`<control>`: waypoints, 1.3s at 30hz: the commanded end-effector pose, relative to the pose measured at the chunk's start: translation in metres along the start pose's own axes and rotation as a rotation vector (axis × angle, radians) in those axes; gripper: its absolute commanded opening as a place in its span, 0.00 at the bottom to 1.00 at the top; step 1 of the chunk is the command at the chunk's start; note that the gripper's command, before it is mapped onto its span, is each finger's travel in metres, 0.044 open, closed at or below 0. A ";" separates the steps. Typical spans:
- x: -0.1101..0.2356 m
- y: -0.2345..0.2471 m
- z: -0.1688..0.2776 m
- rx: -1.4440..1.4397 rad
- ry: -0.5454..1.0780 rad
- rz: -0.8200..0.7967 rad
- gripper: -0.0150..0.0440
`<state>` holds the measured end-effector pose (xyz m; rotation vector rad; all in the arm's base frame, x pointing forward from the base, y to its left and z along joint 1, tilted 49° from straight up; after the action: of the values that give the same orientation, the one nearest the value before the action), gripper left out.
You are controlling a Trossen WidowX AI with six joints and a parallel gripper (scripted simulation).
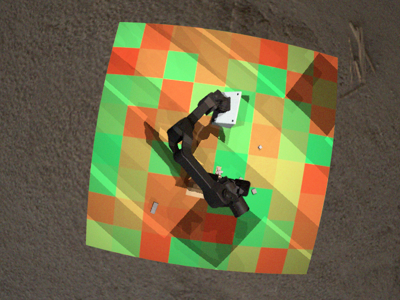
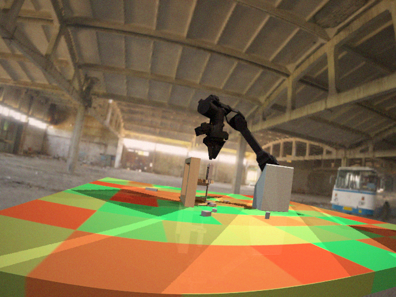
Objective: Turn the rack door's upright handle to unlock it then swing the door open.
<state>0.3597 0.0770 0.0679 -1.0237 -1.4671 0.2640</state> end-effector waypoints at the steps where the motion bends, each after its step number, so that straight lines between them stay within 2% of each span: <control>1: 0.002 0.002 -0.002 -0.003 -0.011 0.016 0.74; 39: -0.059 0.001 -0.003 -0.004 -0.013 0.018 0.74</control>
<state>0.3569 0.0397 0.0320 -1.0392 -1.4772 0.2698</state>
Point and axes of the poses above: the point midway between the two fingers, 35 mm back from their tips, its own x axis back along the fingers, its own y axis across the jaws, z = x × y, the point moved 8 cm from there along x, back along the fingers, and after that the axes turned 15 degrees about -x, right-handed, at the moved point
